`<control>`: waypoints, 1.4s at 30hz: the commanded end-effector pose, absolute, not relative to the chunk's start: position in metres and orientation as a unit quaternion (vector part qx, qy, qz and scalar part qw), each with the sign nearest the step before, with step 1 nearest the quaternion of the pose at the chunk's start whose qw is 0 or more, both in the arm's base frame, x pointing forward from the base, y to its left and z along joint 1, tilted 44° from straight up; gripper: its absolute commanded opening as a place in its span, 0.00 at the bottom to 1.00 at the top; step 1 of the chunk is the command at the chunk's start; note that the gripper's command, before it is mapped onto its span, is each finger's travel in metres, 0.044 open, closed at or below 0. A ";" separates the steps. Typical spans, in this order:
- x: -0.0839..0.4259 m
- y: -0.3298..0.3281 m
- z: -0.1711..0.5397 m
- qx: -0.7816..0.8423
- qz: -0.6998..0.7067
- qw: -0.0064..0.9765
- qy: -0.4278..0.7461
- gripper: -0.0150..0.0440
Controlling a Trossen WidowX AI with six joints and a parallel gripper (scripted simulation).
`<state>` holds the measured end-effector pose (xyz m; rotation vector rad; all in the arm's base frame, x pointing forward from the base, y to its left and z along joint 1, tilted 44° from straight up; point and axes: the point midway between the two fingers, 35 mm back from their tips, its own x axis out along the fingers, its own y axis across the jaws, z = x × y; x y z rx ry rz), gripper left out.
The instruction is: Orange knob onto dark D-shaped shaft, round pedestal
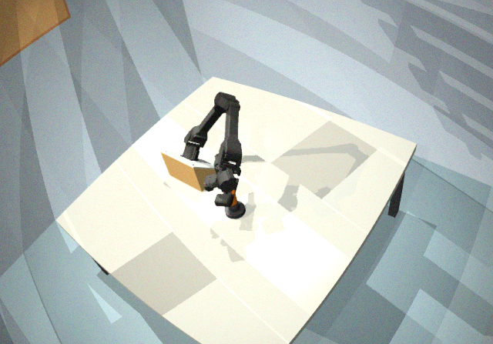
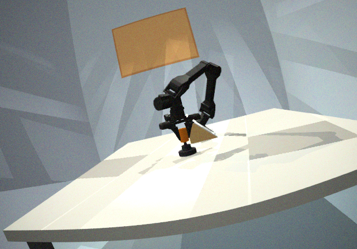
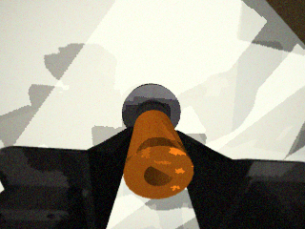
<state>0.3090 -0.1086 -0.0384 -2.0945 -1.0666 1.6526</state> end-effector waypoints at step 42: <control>0.309 -0.108 -0.039 -0.704 0.606 0.211 -0.304 0.25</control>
